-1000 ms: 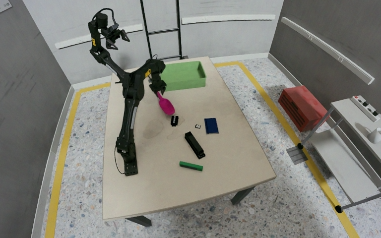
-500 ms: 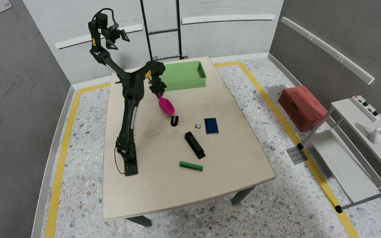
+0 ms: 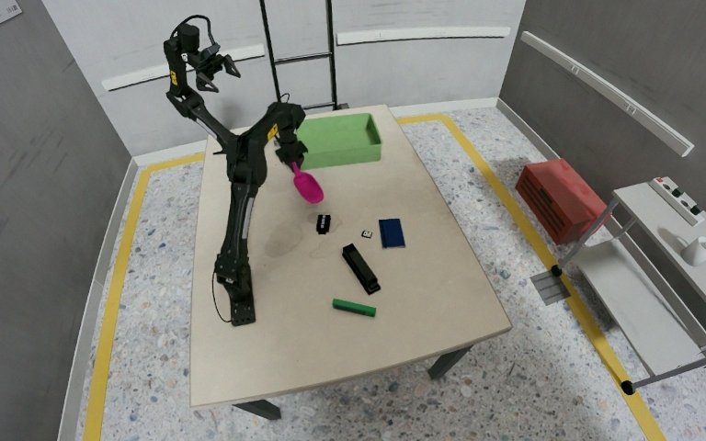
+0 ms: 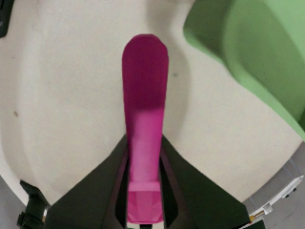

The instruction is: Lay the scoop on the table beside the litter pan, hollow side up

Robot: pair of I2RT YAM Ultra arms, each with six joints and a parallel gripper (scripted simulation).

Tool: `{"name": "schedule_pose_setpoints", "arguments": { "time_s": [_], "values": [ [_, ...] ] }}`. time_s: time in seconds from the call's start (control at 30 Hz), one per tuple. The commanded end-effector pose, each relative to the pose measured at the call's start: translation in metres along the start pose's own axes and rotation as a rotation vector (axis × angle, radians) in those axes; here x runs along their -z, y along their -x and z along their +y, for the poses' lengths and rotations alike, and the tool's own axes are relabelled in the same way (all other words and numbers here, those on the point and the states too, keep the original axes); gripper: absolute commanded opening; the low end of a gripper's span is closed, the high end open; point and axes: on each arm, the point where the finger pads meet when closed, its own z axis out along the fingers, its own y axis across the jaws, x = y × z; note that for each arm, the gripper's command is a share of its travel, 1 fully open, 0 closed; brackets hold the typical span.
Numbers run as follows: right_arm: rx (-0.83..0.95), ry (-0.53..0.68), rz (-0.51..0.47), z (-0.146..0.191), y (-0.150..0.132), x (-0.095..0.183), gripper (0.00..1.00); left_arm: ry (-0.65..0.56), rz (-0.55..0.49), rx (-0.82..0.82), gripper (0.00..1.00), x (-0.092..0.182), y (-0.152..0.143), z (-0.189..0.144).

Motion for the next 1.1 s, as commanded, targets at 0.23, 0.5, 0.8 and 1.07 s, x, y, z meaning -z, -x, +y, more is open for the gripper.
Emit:
{"name": "schedule_pose_setpoints", "arguments": {
  "time_s": [0.23,0.5,0.8,1.07],
  "values": [
    [-0.004,0.011,0.007,0.01,-0.002,0.015,0.15,-0.003,0.019,-0.001,1.0,0.0,-0.006,-0.001],
    [-0.008,-0.002,-0.007,0.018,0.002,0.015,0.15,-0.003,0.019,-0.001,1.0,0.0,-0.006,-0.001],
    [-0.011,-0.001,-0.008,0.035,0.001,0.015,0.15,-0.003,0.019,-0.001,1.0,0.0,-0.006,-0.001],
    [-0.012,0.003,-0.006,0.056,0.001,0.015,0.15,-0.003,0.019,-0.001,1.0,0.0,-0.006,-0.001]
  ]
}}
